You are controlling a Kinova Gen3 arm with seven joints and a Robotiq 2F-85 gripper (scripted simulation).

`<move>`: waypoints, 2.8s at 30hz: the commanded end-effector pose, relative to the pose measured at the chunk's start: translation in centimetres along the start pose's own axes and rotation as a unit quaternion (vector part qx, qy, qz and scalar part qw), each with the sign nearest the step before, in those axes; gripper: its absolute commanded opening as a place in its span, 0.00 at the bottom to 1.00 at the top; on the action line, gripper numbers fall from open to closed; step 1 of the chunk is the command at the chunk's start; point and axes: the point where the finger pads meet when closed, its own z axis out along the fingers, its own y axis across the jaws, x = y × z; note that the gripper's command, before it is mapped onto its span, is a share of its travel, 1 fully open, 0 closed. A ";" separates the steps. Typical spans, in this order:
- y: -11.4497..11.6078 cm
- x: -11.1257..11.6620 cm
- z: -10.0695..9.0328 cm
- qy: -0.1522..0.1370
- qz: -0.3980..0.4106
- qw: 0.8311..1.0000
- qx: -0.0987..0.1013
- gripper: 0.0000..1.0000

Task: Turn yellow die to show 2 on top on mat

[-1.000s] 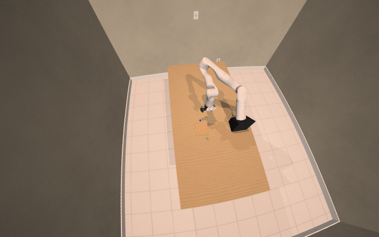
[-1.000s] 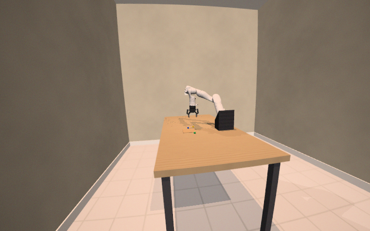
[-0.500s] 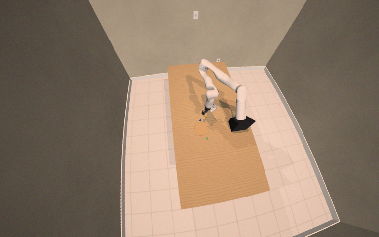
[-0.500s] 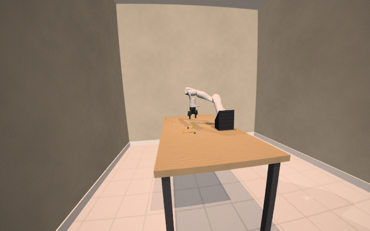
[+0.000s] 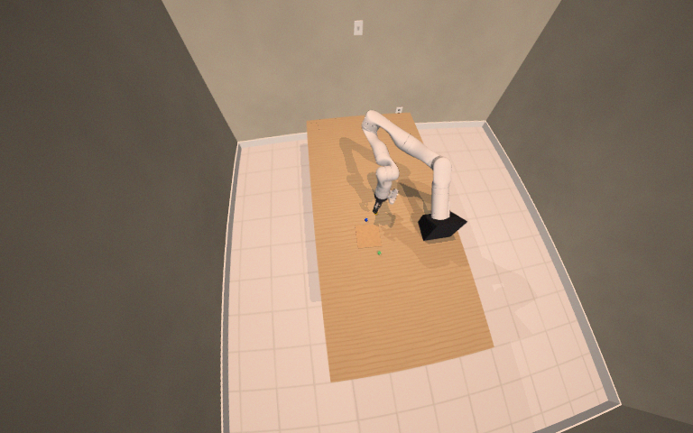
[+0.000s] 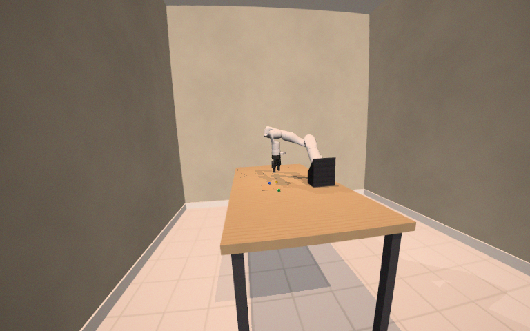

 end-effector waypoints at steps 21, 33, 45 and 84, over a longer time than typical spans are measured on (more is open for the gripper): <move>0.0 0.1 0.7 0.000 -0.089 0.996 -0.002 0.31; 0.0 0.1 0.7 0.000 -0.089 0.996 -0.002 0.31; 0.0 0.1 0.7 0.000 -0.089 0.996 -0.002 0.31; 0.0 0.0 2.7 0.000 -0.089 0.996 -0.002 0.31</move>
